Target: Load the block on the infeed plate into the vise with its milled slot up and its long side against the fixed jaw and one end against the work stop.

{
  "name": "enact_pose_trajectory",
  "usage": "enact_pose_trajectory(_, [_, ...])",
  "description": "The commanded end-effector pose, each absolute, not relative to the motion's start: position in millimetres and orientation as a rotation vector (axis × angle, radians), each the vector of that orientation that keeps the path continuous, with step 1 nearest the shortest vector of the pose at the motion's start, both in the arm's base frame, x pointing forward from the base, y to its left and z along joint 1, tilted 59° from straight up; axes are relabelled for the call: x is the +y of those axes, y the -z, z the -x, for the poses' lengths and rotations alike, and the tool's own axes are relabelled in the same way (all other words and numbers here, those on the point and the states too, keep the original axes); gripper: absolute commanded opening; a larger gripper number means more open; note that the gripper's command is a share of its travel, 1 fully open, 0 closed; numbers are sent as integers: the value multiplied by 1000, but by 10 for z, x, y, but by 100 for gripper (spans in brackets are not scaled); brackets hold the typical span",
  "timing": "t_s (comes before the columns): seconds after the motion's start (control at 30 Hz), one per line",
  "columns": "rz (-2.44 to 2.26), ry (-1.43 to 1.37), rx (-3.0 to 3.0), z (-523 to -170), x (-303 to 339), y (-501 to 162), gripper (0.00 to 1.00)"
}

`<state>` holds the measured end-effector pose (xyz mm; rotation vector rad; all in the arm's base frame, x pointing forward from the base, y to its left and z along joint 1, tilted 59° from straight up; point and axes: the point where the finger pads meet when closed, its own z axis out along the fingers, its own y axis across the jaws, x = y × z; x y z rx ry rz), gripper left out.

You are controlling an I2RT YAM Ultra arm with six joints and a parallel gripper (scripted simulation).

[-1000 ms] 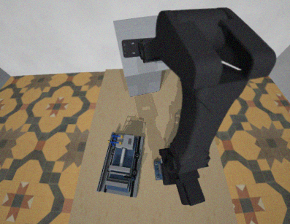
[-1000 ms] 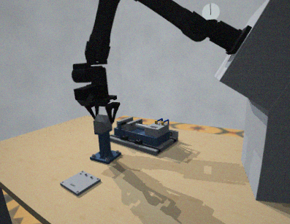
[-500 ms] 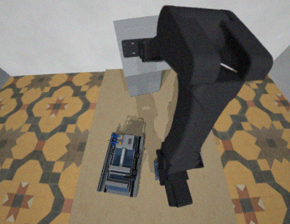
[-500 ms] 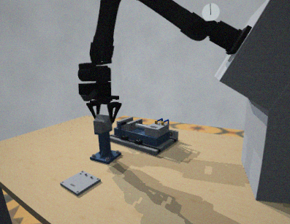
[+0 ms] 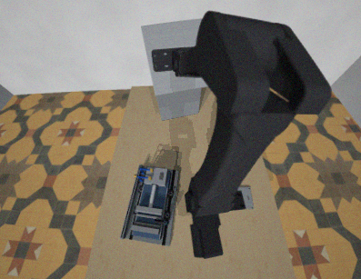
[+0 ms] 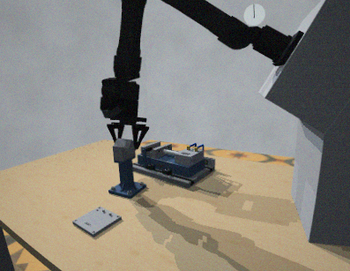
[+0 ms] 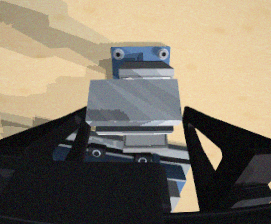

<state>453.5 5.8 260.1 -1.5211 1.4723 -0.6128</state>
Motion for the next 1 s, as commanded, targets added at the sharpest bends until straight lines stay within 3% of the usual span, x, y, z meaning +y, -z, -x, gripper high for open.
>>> enact_pose_trajectory(0.0, [1545,553,1435,-4513,99,-2511,81])
enact_pose_trajectory(0.97, [1549,349,1216,-4535,84,-2640,81])
